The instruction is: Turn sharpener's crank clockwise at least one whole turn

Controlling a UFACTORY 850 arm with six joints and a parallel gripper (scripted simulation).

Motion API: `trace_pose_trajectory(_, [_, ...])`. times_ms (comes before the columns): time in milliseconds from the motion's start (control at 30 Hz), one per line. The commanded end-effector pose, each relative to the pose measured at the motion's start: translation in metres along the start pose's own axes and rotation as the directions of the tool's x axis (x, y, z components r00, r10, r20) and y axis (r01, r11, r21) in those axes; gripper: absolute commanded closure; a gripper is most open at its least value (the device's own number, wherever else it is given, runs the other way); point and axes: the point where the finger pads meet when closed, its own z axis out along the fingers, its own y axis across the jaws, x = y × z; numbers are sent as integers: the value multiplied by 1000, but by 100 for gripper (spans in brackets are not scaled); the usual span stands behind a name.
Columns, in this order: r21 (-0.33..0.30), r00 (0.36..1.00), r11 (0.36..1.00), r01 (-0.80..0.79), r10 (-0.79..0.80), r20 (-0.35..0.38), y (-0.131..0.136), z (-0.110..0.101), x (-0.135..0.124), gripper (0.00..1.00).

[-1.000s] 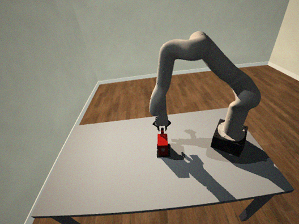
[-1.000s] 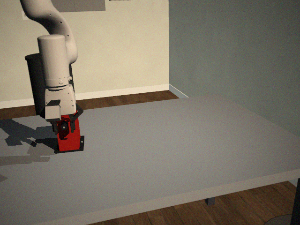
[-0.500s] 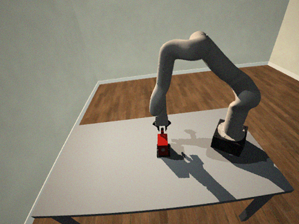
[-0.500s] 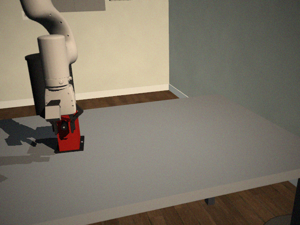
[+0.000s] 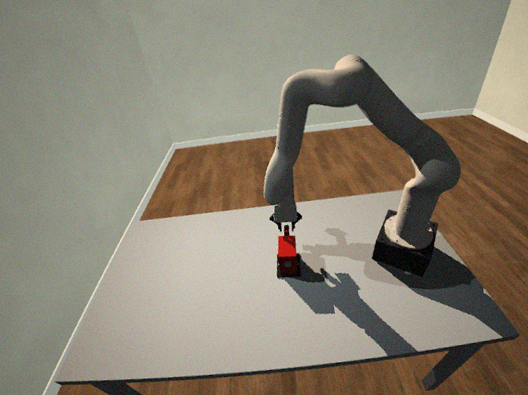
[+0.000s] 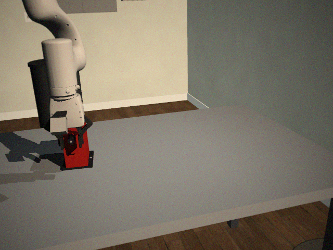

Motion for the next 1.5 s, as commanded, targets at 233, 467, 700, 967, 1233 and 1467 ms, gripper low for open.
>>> trace_pose_trajectory(233, [2, 1000, 1000, 0, 0, 0, -1, -5, 0, 46])
trace_pose_trajectory(467, [2, 1000, 1000, 0, 0, 0, -1, -17, 0, 46])
trace_pose_trajectory(700, [2, 1000, 1000, 0, 0, 0, -1, -31, 0, 46])
trace_pose_trajectory(967, [2, 1000, 1000, 0, 0, 0, -1, -53, 0, 46])
trace_pose_trajectory(1233, [2, 1000, 1000, 0, 0, 0, -1, -66, 0, 46])
trace_pose_trajectory(1467, [2, 1000, 1000, 0, 0, 0, -1, -70, 0, 46])
